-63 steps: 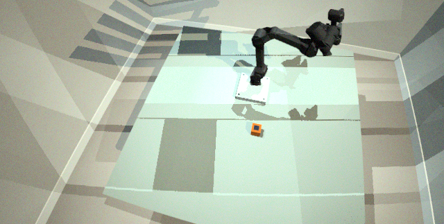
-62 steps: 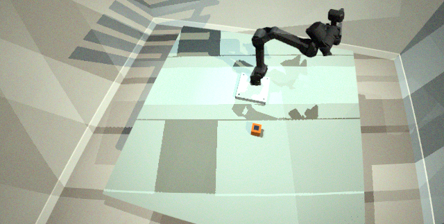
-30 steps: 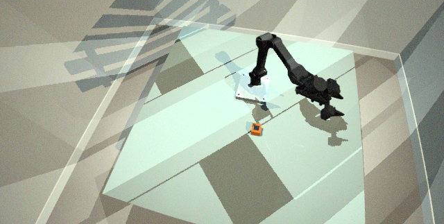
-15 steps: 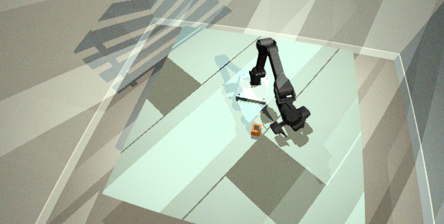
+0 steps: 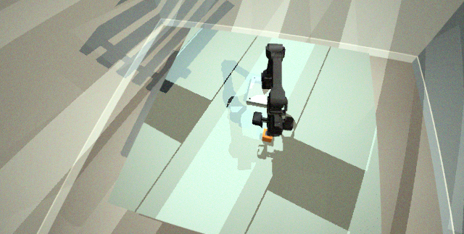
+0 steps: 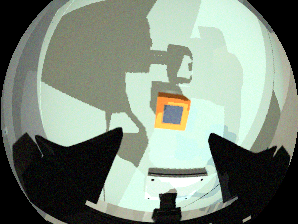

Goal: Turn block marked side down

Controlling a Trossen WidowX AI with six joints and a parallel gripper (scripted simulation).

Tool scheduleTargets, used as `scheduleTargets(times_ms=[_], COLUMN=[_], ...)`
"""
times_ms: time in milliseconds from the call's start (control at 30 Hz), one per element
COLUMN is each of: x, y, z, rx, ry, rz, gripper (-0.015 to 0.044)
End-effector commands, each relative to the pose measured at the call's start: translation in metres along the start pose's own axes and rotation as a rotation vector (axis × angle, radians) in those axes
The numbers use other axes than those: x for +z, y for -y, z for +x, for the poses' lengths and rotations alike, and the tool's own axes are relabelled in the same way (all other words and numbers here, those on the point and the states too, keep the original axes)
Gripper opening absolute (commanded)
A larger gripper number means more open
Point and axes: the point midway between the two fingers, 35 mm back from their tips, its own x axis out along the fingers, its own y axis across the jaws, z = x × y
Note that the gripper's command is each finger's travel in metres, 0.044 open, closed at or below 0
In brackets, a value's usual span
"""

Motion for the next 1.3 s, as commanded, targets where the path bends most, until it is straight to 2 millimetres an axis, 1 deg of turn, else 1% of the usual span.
scheduleTargets(times_ms=[0, 67, 200, 400, 500, 700, 1267], x=[-0.002, -0.002, -0.002, -0.002, -0.002, -0.002, -0.003], y=[0.01, 0.01, 0.011, 0.011, 0.011, 0.011, 0.012], z=[-0.002, 0.0, 0.031, 0.034, 0.047, 0.049, 0.077], rx=[-0.024, -0.024, -0.024, -0.024, -0.024, -0.024, -0.024], ry=[-0.015, -0.015, -0.015, -0.015, -0.015, -0.015, -0.015], rz=[0.025, 0.025, 0.025, 0.025, 0.025, 0.025, 0.025], gripper=[0.044, 0.044, 0.044, 0.044, 0.044, 0.044, 0.044])
